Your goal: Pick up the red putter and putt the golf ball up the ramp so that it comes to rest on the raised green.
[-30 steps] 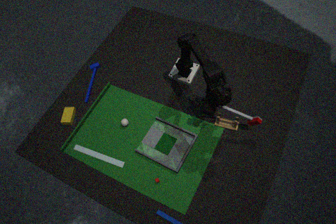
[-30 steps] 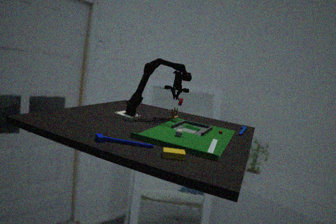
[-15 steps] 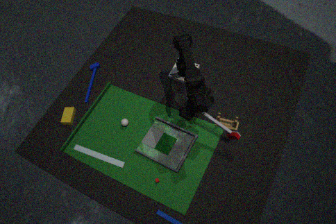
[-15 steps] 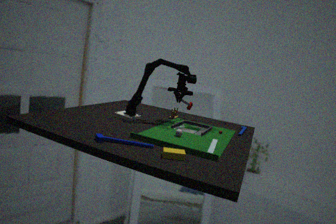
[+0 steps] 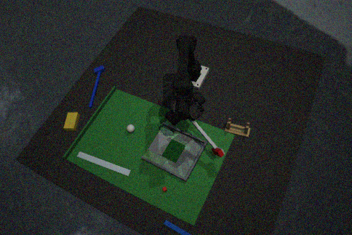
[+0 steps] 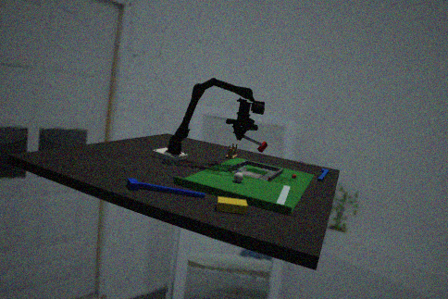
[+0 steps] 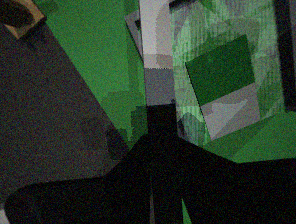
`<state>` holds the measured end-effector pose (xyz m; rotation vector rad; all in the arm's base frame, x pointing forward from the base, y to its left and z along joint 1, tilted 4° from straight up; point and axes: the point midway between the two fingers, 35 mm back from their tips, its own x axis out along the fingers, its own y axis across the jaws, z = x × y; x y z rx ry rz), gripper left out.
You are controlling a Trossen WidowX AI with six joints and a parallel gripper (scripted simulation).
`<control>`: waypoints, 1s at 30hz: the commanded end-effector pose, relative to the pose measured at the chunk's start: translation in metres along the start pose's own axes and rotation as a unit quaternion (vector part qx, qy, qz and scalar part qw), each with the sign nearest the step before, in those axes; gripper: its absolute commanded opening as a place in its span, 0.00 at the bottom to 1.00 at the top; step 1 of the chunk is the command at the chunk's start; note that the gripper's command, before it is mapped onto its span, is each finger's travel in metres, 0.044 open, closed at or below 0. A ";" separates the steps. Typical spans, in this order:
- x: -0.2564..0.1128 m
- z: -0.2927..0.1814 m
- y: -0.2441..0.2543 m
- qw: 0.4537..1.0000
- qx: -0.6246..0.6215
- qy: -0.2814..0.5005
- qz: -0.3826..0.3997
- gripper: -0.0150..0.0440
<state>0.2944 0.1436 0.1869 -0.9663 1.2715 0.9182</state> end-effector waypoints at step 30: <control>0.005 -0.160 -0.075 0.957 0.291 -0.001 -0.002 0.25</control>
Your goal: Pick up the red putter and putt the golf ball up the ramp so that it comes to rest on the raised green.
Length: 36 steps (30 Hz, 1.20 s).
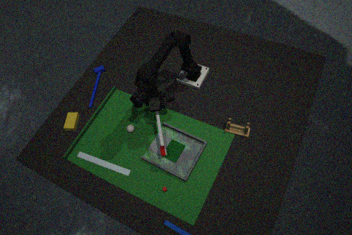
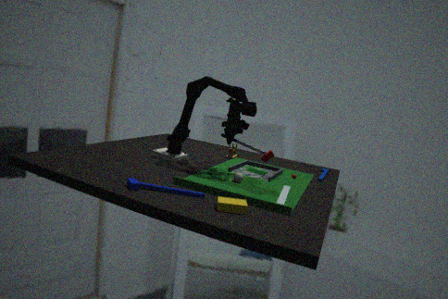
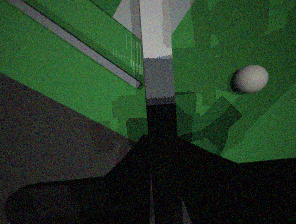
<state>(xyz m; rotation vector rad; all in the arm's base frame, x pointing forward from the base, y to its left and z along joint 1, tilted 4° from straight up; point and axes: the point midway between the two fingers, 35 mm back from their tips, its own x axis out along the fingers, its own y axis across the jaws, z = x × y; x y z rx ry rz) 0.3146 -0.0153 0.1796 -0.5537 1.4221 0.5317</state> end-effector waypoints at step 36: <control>0.001 -0.174 -0.078 0.945 0.328 -0.010 -0.009 0.25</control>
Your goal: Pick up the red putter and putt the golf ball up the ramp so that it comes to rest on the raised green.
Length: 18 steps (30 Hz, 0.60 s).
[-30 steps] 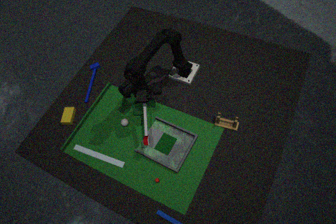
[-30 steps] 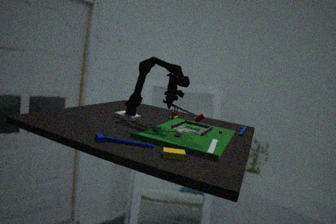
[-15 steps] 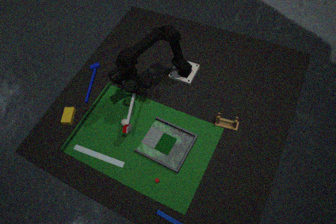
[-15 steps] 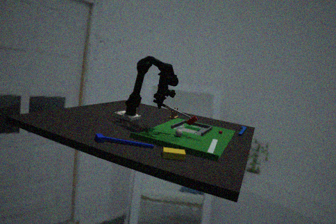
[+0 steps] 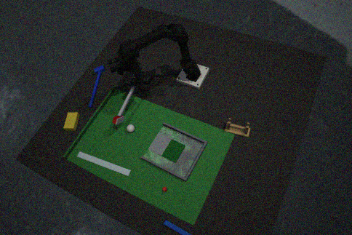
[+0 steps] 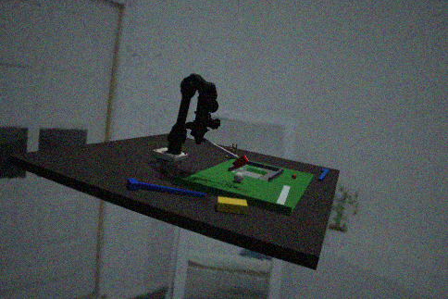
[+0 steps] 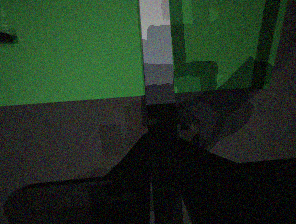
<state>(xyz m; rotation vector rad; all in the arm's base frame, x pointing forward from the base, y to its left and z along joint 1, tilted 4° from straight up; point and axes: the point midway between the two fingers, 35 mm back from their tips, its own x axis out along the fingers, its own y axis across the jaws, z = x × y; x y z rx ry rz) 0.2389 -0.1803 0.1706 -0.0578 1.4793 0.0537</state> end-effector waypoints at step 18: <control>0.040 -0.006 -0.006 1.000 0.020 -0.006 0.001 0.25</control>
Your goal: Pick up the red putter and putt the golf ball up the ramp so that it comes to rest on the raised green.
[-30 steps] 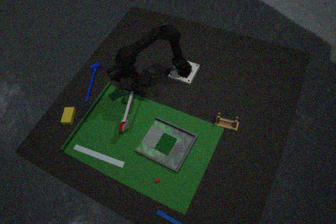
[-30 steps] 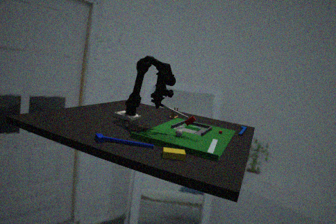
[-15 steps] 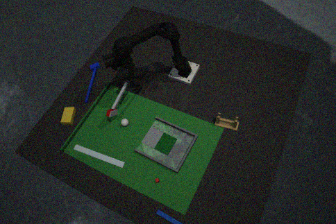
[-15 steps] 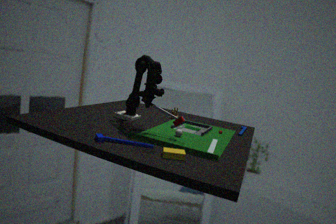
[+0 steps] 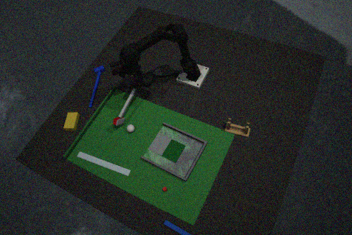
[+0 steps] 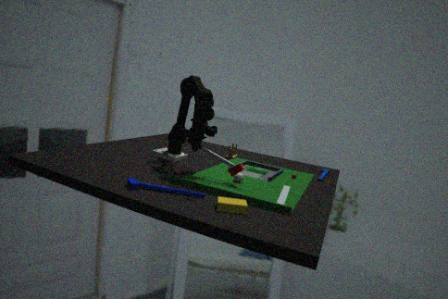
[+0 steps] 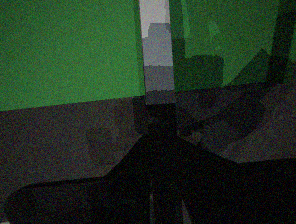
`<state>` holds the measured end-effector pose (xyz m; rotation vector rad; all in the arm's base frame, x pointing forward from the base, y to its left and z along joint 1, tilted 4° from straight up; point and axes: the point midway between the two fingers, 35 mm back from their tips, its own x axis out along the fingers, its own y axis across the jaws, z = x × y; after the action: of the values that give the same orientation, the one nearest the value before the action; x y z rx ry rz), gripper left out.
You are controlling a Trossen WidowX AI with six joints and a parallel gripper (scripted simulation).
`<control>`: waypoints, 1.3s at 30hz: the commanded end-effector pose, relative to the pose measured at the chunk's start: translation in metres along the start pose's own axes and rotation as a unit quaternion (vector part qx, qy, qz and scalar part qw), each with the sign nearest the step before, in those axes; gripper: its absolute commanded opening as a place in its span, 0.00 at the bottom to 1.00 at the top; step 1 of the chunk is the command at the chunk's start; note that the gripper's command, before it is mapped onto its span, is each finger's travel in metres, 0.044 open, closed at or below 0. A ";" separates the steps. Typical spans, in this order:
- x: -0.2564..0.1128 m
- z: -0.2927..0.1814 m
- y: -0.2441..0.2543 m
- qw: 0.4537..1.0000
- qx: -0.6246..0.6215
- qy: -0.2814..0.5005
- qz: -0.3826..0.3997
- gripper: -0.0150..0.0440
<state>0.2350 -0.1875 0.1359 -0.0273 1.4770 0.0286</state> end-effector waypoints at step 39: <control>0.034 0.001 -0.016 1.000 0.001 -0.003 -0.001 0.25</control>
<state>0.2380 -0.1928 0.1016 -0.0262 1.4790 0.0291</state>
